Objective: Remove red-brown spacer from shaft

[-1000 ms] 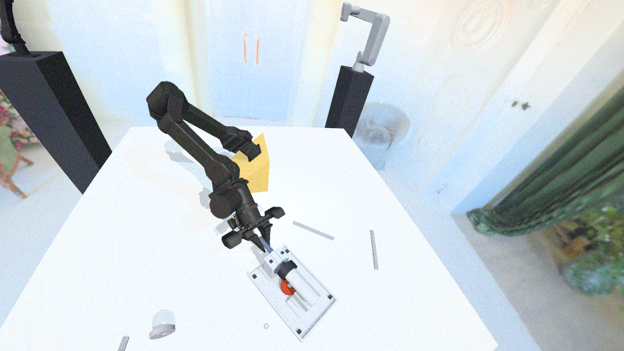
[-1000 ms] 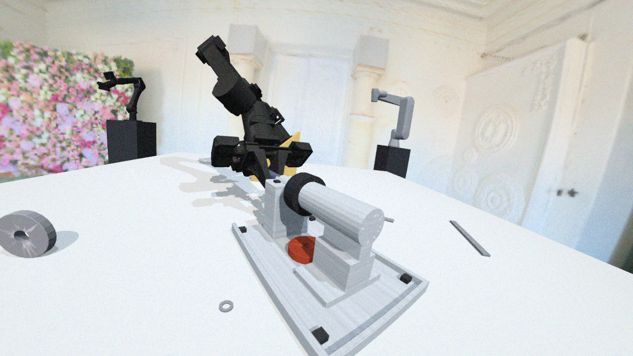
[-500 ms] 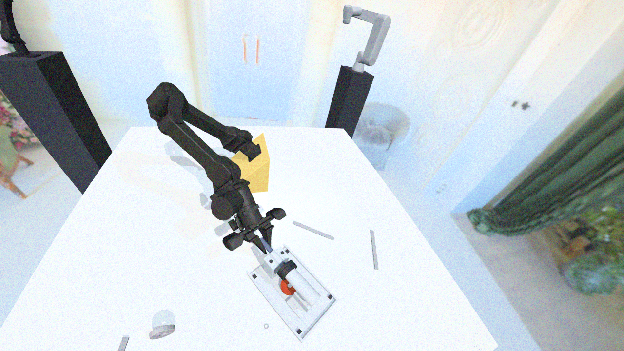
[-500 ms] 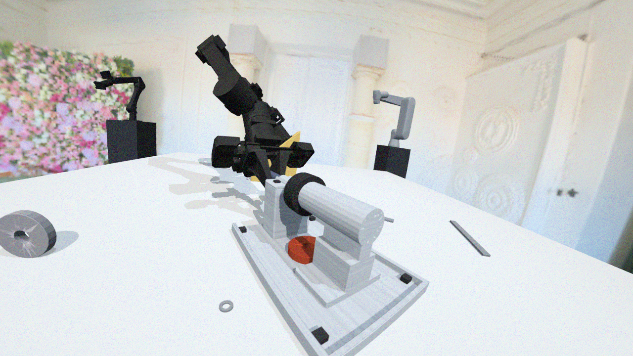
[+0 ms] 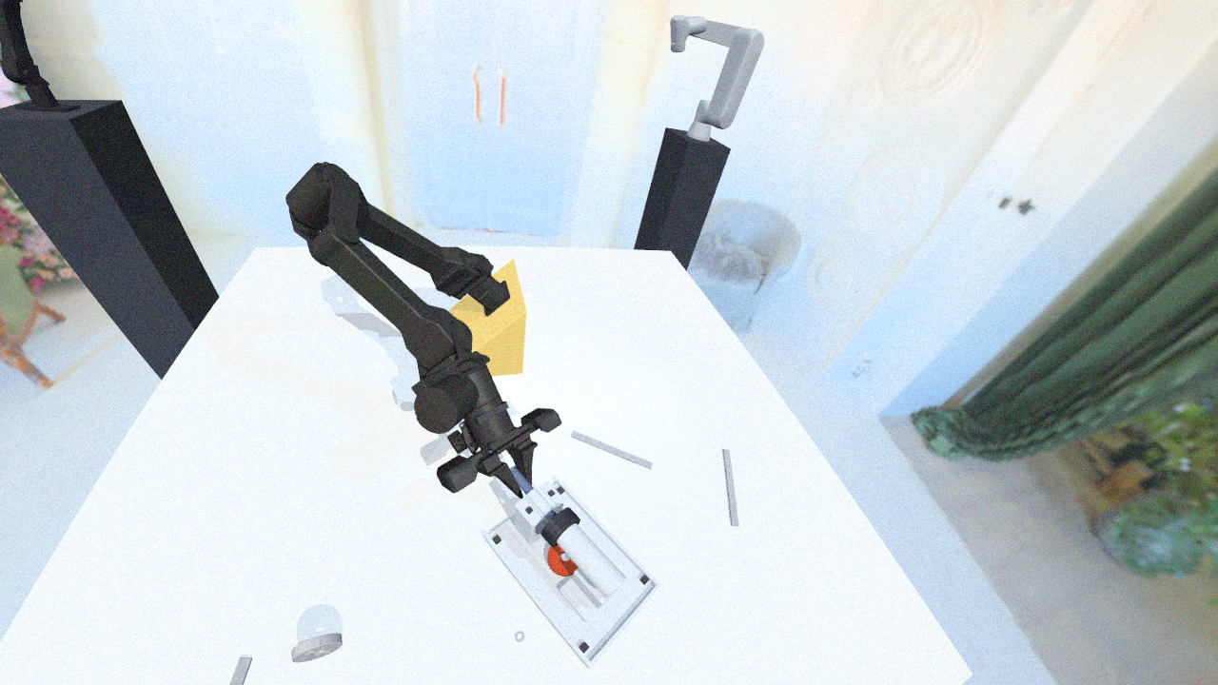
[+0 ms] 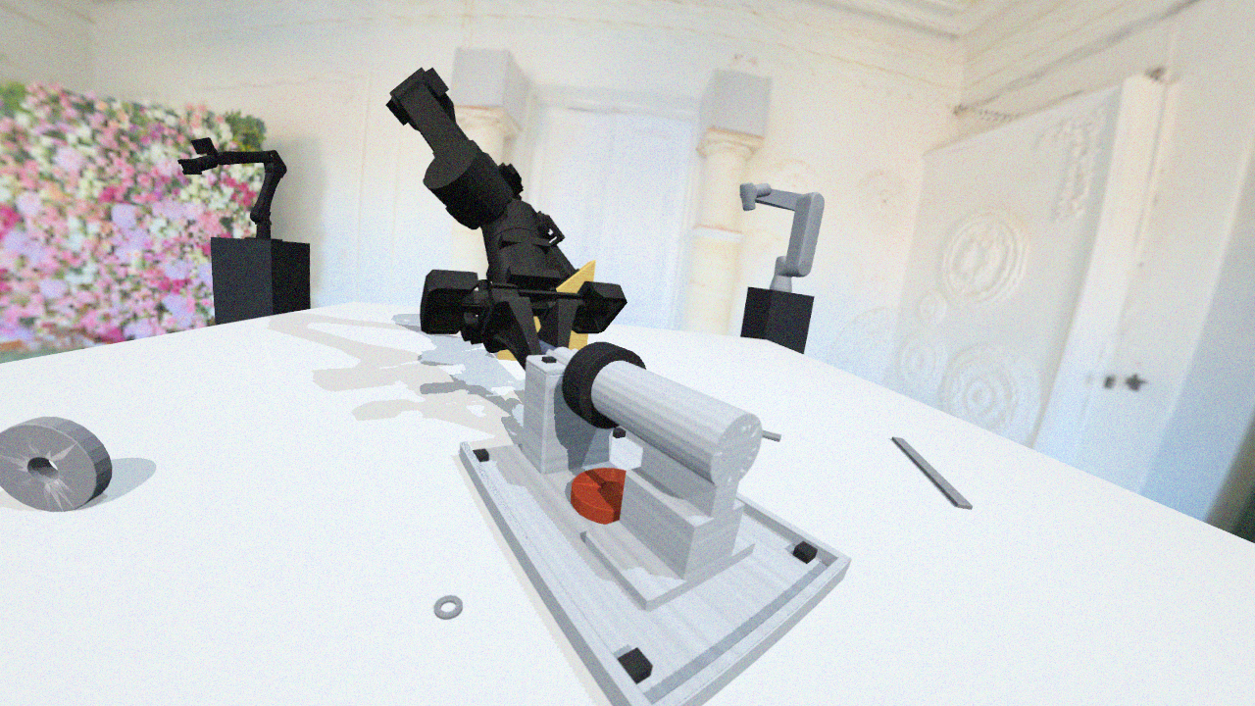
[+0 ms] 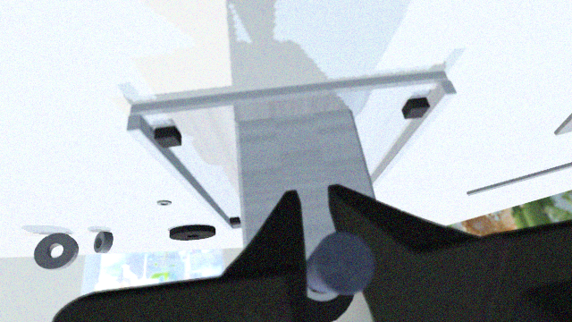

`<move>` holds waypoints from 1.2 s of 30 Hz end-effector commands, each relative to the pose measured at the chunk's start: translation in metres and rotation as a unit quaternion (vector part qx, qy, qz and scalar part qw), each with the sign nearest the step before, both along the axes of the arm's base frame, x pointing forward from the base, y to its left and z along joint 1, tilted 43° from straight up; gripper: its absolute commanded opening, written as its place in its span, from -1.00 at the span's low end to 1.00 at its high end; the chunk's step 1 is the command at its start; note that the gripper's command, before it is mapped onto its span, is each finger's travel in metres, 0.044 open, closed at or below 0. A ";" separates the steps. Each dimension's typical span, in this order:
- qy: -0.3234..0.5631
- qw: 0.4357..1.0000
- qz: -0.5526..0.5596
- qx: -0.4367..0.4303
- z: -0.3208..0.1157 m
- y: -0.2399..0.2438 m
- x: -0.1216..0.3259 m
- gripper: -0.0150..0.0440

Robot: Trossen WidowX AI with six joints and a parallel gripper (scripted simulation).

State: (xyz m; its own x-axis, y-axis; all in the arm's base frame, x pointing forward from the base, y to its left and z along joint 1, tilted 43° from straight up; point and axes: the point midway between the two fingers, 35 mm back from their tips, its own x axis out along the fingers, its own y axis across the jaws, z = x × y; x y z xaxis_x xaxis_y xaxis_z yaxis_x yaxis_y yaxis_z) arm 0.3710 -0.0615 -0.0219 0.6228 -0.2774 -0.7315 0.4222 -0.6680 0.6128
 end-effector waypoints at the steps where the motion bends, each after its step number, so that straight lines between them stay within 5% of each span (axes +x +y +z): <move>1: -0.002 1.000 0.000 0.002 0.000 0.001 0.003 -0.49; 25: -0.002 1.000 0.000 0.002 -0.001 0.003 0.009 -0.49; 36: 0.002 1.000 -0.002 -0.001 -0.002 0.002 0.005 0.49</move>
